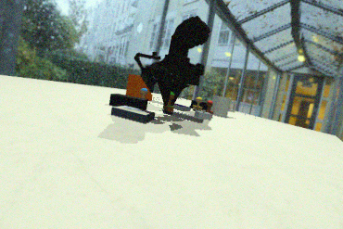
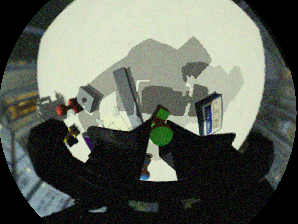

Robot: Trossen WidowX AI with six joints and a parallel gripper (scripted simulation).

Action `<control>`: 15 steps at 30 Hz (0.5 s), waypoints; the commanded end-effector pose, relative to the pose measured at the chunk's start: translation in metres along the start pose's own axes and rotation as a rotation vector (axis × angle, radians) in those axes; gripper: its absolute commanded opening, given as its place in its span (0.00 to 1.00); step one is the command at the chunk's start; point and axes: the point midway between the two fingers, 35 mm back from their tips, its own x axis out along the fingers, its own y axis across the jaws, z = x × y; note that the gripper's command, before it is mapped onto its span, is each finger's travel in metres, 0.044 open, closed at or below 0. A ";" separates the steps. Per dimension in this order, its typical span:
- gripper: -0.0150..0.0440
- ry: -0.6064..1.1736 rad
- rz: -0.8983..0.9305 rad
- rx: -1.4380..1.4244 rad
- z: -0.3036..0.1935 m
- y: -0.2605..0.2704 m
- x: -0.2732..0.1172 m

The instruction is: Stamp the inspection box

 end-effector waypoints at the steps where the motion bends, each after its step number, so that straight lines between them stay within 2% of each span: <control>1: 0.25 0.001 -0.006 -0.006 0.000 -0.001 -0.003; 15: 0.25 0.002 -0.006 -0.005 0.000 -0.001 -0.010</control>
